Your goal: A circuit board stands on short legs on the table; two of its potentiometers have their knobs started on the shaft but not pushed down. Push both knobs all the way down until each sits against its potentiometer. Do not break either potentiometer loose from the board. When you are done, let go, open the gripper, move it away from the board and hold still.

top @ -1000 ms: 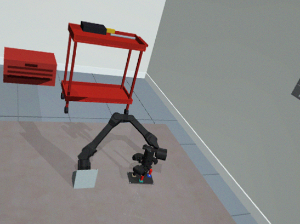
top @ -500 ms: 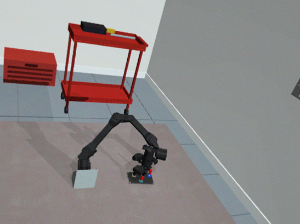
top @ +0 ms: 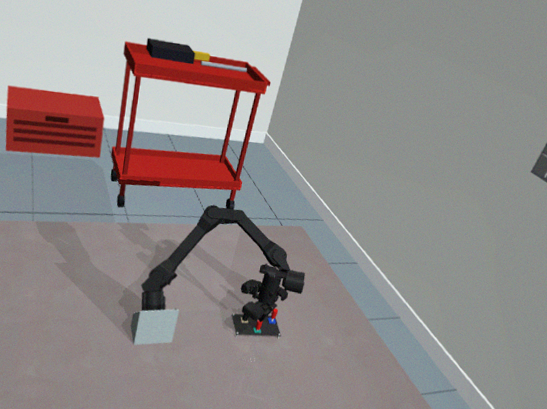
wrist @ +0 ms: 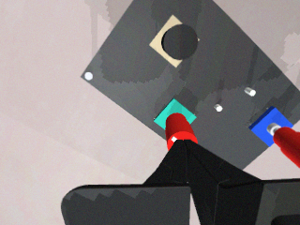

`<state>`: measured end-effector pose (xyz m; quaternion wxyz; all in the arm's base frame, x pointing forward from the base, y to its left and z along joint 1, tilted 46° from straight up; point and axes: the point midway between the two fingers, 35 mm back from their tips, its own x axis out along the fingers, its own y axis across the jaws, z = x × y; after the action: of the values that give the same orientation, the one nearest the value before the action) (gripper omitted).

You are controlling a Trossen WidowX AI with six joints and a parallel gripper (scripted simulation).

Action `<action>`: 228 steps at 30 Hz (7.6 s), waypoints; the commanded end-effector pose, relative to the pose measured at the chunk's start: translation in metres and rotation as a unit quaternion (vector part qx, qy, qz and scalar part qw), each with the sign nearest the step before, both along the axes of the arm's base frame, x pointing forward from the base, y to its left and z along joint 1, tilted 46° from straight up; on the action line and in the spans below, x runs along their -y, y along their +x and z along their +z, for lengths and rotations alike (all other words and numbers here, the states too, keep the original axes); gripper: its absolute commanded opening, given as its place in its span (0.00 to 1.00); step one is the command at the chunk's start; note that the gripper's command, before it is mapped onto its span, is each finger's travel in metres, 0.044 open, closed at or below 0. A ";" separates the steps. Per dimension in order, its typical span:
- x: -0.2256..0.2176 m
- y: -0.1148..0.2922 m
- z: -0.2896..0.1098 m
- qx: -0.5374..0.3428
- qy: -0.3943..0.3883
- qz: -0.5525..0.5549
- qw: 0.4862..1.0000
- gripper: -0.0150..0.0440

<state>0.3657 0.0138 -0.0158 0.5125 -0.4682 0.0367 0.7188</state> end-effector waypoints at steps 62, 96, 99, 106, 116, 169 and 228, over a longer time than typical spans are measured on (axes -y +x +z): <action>0.027 0.026 0.019 -0.245 -0.040 -0.283 0.926 0.25; 0.023 0.041 0.034 -0.564 -0.037 -0.604 0.562 0.25; 0.022 0.042 0.035 -0.585 -0.037 -0.623 0.518 0.25; 0.021 0.045 0.039 -0.626 -0.037 -0.662 0.410 0.25; 0.020 0.048 0.043 -0.668 -0.036 -0.701 0.247 0.25; 0.011 0.065 0.068 -0.547 -0.033 -0.560 -0.622 0.25; -0.021 0.065 0.042 -0.468 -0.033 -0.479 -0.742 0.25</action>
<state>0.4317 0.0336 0.0275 0.0649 -0.6853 -0.4606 0.5603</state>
